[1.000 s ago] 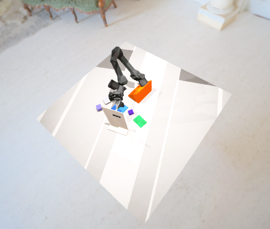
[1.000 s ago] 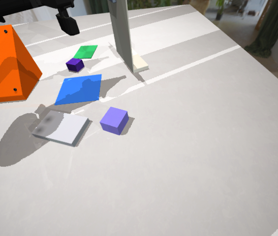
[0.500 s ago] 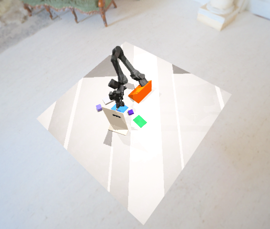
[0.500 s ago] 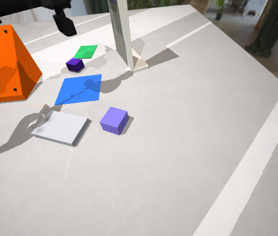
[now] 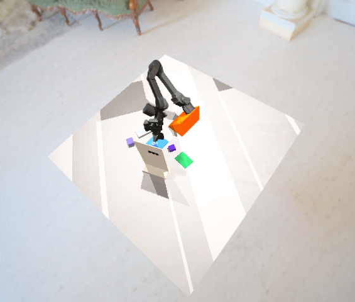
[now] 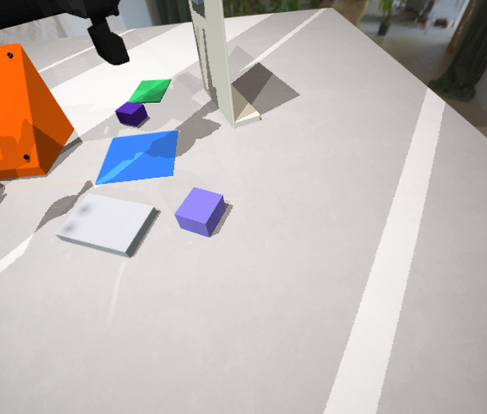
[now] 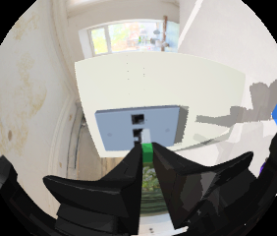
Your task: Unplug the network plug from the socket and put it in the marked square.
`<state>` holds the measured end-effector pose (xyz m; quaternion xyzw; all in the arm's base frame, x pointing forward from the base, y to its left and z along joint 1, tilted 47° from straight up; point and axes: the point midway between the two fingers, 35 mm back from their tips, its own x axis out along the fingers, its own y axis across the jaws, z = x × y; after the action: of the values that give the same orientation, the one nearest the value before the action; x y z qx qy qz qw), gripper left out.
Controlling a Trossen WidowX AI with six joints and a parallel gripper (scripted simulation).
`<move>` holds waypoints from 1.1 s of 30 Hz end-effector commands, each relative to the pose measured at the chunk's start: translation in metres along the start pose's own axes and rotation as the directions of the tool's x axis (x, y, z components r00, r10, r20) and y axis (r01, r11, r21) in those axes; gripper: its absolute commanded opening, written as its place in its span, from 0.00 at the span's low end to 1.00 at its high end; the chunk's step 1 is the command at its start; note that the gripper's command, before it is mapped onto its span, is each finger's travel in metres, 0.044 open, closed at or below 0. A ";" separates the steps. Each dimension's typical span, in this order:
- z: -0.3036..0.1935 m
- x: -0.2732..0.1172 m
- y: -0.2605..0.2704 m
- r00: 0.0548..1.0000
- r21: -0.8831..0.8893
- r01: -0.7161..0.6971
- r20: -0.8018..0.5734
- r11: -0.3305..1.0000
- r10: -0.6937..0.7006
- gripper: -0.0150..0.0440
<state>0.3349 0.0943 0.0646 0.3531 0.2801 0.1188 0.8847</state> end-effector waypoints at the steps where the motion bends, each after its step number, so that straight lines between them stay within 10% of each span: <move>1: -0.001 -0.003 0.001 1.000 -0.005 -0.004 -0.003 1.000 0.004 0.25; 33: -0.004 -0.016 0.001 1.000 -0.005 -0.003 -0.004 1.000 0.003 0.25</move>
<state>0.3222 0.0901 0.0683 0.3530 0.2809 0.1184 0.8846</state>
